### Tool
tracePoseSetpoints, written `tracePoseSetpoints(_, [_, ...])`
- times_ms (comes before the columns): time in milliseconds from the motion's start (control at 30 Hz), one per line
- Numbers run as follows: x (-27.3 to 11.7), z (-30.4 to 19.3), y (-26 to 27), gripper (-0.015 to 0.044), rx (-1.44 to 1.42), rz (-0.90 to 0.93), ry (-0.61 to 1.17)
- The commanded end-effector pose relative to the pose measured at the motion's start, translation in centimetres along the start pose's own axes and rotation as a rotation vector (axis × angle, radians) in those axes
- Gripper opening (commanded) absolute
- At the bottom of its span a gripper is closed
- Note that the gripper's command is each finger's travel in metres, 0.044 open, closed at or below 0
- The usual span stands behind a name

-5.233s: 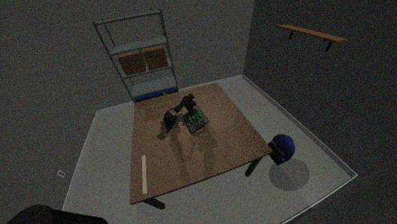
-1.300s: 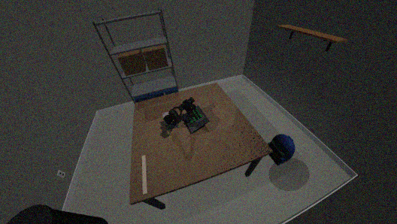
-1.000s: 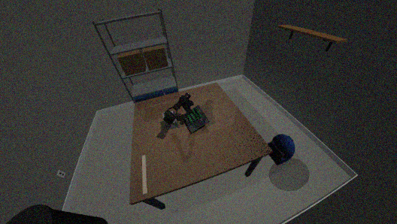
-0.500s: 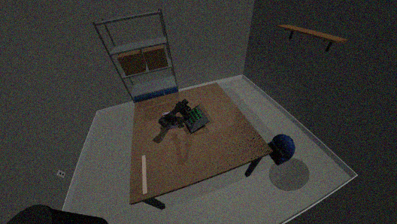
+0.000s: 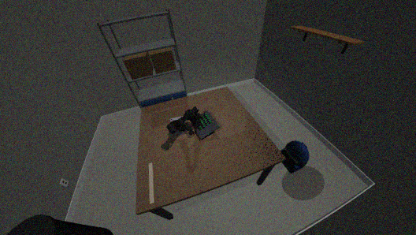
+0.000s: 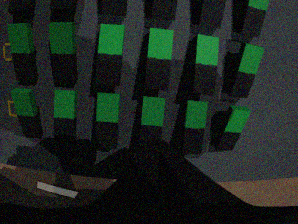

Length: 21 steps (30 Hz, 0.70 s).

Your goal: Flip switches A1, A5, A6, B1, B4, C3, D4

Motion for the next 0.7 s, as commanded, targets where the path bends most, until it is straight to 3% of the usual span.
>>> tracePoseSetpoints(0, [0.62,-0.36,0.04,0.0,-0.015,-0.007,0.01])
tracePoseSetpoints(667, [1.28,-0.39,0.02,0.0,-0.015,-0.008,0.01])
Point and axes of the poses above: the point midway between the two fingers, 35 mm back from their tips, its own x axis out along the fingers, its own y axis across the jaws, z = x × y, the point moved 9 cm from there along -x, back along the fingers, and after that the axes turned 15 degrees about x, right-handed, at the moved point
